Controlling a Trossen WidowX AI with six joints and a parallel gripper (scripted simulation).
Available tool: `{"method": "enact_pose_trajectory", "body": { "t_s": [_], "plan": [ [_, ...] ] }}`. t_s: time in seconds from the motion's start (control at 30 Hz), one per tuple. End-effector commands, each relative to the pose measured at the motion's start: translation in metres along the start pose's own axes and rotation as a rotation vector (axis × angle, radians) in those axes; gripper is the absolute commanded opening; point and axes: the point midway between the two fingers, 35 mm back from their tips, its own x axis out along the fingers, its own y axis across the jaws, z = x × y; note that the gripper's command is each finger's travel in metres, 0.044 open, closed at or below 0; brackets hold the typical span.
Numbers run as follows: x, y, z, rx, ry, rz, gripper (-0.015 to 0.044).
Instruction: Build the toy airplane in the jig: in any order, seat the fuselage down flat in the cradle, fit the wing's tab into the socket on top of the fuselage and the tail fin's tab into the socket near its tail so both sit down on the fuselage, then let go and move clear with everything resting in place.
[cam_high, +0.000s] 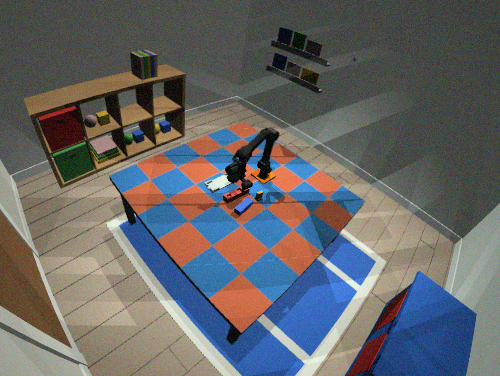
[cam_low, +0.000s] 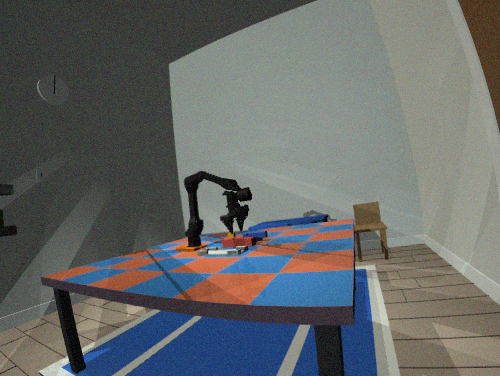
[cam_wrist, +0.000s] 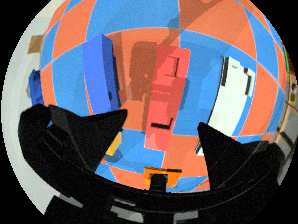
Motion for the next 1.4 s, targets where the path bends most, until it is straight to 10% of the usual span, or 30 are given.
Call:
{"method": "enact_pose_trajectory", "body": {
  "t_s": [0.0,1.23,1.37],
  "plan": [
    [0.012,0.0,0.001,0.003,-0.005,-0.003,0.044],
    [0.064,0.0,0.001,0.003,-0.005,-0.003,0.044],
    [0.064,0.0,0.001,0.003,-0.005,-0.003,0.0335]
  ]
}}
